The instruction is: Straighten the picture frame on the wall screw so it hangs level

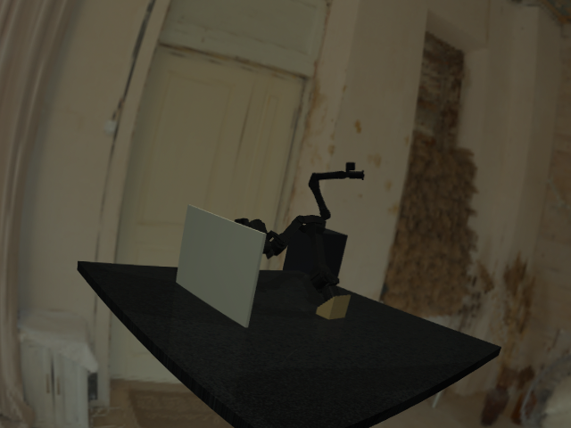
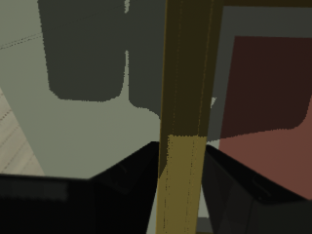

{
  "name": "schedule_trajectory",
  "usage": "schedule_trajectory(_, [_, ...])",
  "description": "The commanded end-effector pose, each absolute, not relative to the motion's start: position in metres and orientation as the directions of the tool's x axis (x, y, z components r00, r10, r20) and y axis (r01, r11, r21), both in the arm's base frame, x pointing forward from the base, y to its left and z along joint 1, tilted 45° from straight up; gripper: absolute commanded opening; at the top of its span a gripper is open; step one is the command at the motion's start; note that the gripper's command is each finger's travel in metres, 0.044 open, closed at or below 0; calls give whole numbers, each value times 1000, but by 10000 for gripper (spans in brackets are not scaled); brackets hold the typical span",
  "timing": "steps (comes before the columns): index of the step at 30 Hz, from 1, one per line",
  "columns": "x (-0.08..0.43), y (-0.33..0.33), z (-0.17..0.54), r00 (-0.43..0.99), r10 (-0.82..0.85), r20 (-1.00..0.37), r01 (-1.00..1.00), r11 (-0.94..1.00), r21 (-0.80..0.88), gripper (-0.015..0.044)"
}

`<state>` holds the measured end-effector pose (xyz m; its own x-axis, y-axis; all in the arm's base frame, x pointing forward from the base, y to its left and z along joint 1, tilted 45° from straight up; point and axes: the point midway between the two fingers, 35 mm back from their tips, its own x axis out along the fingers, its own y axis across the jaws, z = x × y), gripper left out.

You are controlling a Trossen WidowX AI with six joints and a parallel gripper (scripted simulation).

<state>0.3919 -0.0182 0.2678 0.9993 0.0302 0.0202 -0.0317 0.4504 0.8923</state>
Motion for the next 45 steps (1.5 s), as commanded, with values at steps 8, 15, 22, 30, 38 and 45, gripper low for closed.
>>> schedule_trajectory(8, [392,-17,269,999,27,17,-28,454,891,0])
schedule_trajectory(15, [392,-16,271,999,27,17,-28,454,891,0])
schedule_trajectory(22, [392,-15,273,999,27,17,-27,454,891,0])
schedule_trajectory(30, [392,-14,276,999,27,17,-27,453,891,0])
schedule_trajectory(38, [392,-13,278,999,27,17,-27,453,891,0])
schedule_trajectory(45, [392,-12,280,999,27,17,-27,453,891,0])
